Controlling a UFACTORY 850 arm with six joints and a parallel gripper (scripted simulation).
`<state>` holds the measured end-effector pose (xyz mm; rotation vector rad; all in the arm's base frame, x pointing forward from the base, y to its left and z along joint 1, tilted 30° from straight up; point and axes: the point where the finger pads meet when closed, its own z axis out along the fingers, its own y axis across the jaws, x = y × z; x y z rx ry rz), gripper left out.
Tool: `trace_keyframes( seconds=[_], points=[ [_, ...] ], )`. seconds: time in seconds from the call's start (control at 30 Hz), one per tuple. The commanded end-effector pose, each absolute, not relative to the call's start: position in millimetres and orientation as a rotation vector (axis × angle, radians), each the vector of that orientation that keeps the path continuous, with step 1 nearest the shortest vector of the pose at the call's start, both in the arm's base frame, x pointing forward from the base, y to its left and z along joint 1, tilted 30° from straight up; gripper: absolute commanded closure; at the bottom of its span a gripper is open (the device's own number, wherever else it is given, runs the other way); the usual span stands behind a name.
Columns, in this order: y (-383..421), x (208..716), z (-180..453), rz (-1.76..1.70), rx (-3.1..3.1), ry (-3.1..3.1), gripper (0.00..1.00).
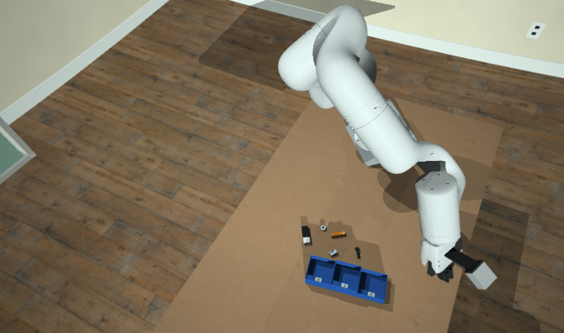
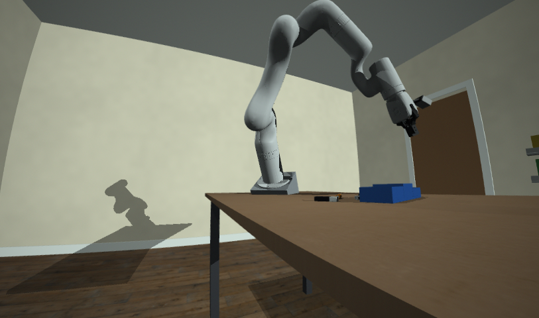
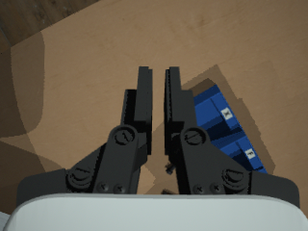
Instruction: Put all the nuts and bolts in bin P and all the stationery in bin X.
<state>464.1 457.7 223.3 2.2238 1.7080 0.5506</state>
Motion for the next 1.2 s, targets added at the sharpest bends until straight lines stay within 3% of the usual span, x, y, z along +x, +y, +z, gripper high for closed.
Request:
trace_keyframes(
  seconds=[0.0, 1.17],
  points=[
    [423.4, 469.5, 236.7, 0.552, 2.327, 1.548, 0.93],
    [294.3, 469.6, 272.4, 0.539, 2.576, 1.021, 0.93]
  ],
)
